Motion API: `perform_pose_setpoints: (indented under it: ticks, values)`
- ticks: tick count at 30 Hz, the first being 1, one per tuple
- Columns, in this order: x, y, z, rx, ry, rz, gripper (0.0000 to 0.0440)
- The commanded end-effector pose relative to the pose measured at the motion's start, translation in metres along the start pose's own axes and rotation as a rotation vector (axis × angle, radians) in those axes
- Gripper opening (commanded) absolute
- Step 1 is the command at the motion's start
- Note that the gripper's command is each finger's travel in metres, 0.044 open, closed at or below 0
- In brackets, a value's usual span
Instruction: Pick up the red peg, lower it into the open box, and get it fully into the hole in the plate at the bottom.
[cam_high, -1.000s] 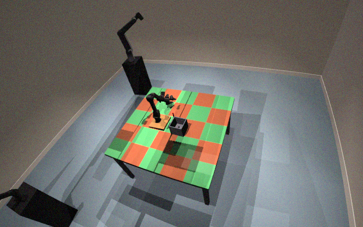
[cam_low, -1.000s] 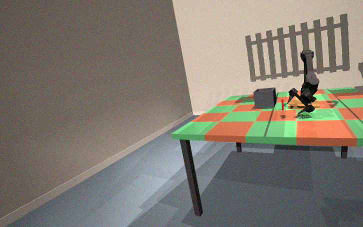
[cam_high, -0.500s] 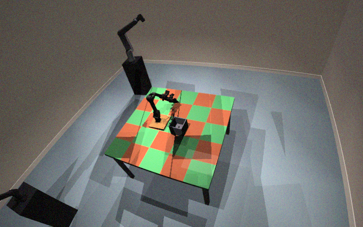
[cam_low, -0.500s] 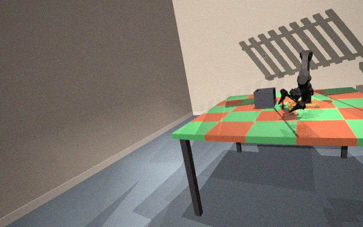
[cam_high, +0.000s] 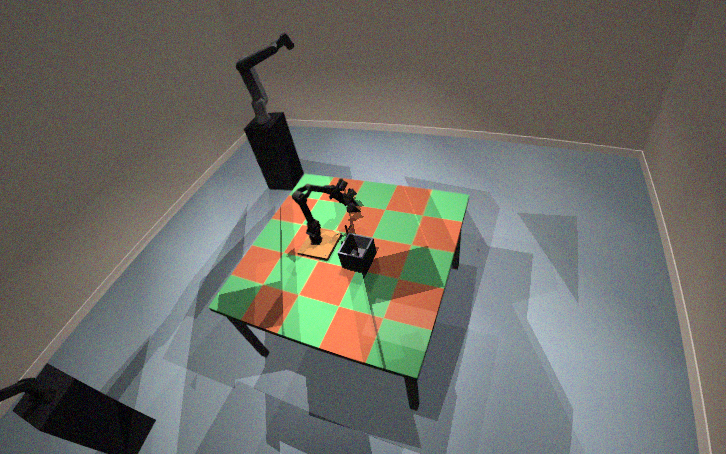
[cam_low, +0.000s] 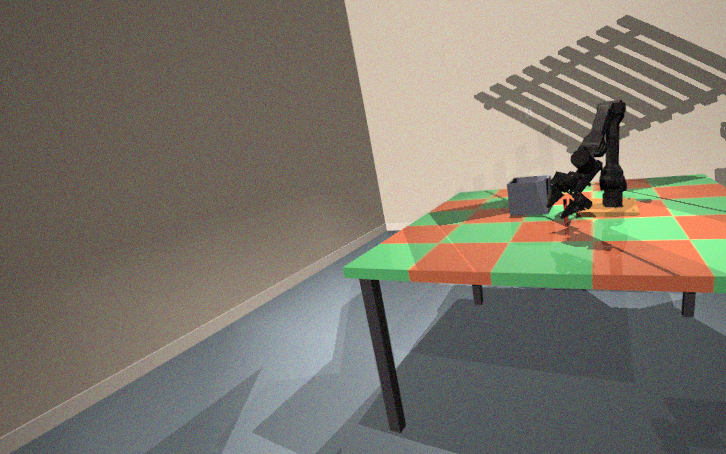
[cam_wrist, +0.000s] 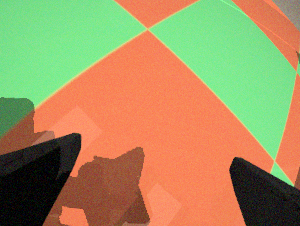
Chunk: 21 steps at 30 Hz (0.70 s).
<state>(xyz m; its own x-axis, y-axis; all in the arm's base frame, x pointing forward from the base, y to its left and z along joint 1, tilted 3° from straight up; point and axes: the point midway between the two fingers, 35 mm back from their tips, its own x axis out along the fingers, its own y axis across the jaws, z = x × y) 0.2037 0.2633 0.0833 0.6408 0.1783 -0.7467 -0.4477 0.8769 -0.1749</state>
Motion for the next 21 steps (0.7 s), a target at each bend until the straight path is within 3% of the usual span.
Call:
perform_pose_setpoints:
  ticks: [1, 21]
  values:
    - [0.001, -0.012, 0.002, 0.115, 0.041, -0.013, 0.044]
    - [-0.011, -0.083, -0.008, 0.764, 0.282, -0.152, 0.0434]
